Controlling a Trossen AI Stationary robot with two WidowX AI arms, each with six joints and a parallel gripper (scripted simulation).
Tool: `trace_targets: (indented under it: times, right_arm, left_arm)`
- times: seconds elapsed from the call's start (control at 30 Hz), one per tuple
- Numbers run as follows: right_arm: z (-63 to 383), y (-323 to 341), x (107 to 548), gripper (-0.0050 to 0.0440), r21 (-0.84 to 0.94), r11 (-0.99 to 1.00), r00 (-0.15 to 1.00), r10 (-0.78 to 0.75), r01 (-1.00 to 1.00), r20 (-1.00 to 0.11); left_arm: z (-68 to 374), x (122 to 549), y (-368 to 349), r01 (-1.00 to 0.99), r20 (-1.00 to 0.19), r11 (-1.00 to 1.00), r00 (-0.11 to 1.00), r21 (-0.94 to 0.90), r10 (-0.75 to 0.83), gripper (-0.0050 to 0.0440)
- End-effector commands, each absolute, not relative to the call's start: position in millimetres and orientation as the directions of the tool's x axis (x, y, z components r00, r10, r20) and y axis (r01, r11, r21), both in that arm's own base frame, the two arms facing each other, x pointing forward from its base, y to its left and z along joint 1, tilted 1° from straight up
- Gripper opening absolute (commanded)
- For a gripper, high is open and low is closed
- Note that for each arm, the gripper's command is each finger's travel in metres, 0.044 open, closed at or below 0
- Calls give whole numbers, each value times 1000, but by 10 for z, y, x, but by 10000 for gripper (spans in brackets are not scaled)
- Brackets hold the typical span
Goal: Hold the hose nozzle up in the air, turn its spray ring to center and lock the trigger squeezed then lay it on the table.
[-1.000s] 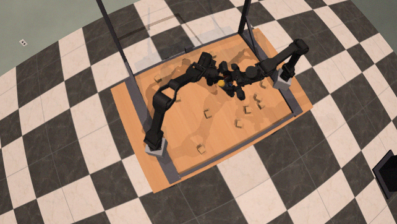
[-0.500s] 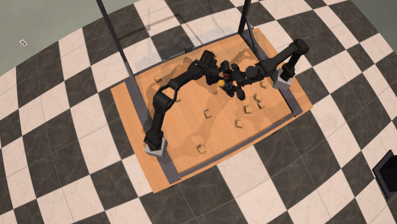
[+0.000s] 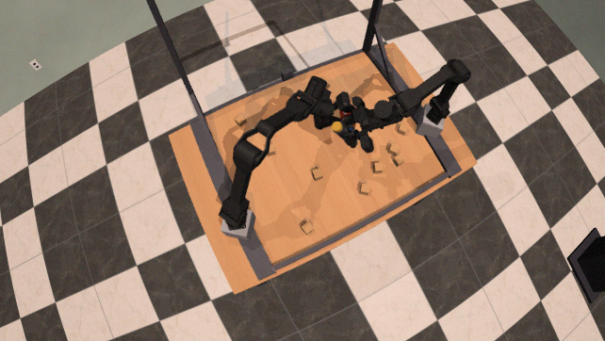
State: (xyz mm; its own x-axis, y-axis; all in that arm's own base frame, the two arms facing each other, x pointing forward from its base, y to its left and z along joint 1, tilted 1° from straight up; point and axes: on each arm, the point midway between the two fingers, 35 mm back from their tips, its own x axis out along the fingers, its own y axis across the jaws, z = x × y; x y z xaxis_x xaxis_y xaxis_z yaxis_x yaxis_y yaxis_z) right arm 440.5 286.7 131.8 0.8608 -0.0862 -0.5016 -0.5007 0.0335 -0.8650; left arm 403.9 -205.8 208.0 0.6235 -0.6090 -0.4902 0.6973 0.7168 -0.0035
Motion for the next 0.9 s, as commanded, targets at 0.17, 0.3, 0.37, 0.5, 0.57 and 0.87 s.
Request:
trace_targets:
  times: [0.17,0.3,0.37,0.5,0.57,0.87]
  right_arm:
    - [1504,2887,4325,406,-874,53,871,-74,-483,-486]
    - [1545,2892,4263,406,-874,54,871,-74,-482,-485]
    - [1553,2893,4249,406,-874,54,871,-74,-482,-485]
    - [1586,2895,4205,406,-875,55,872,-73,-481,-484]
    - [1611,2896,4174,406,-875,56,872,-73,-480,-483]
    - [1697,2903,4034,406,-876,57,873,-72,-479,-482]
  left_arm:
    - [2274,4056,-2069,698,-449,716,643,11,-620,170]
    - [2274,4056,-2069,698,-449,716,643,11,-620,170]
    - [2274,4056,-2069,698,-449,716,643,11,-620,170]
    - [2274,4056,-2069,698,-449,716,643,11,-620,170]
    - [2274,4056,-2069,698,-449,716,643,11,-620,170]
    - [2274,4056,-2069,698,-449,716,643,11,-620,170]
